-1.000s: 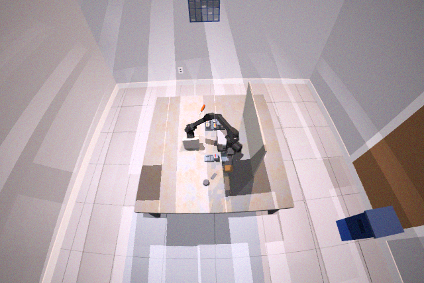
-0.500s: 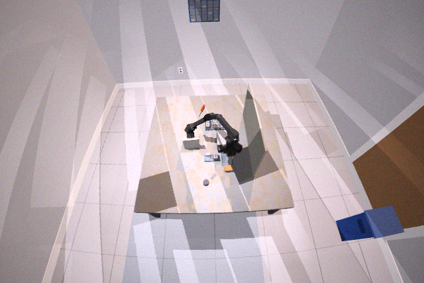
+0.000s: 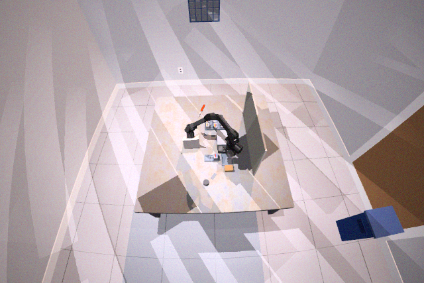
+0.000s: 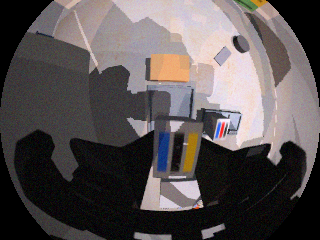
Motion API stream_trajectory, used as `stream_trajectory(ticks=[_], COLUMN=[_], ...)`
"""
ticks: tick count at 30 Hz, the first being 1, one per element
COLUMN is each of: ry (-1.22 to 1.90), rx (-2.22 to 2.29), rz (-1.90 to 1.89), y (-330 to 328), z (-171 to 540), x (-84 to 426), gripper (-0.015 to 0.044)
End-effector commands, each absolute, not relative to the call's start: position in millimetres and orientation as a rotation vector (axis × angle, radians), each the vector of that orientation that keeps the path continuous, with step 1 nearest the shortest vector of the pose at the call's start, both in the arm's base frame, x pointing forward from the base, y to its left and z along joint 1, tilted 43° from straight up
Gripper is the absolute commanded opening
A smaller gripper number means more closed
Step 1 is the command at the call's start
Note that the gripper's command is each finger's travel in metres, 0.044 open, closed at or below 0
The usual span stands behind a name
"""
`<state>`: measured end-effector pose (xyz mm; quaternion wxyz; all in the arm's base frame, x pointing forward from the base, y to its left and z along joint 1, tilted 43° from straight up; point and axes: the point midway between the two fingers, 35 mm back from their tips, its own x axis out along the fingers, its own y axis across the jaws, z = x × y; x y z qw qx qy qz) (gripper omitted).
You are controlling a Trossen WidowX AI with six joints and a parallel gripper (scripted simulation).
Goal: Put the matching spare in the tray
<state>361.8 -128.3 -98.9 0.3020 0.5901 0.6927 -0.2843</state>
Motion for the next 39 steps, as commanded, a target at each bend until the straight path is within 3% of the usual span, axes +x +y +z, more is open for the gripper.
stream_trajectory(ticks=[1, 39], ry=[1.835, 1.836], rx=[1.574, 1.575], rz=[-0.756, -0.755], y=[-126, -106], z=[-101, -124], x=[362, 358], gripper=[0.0000, 0.0000])
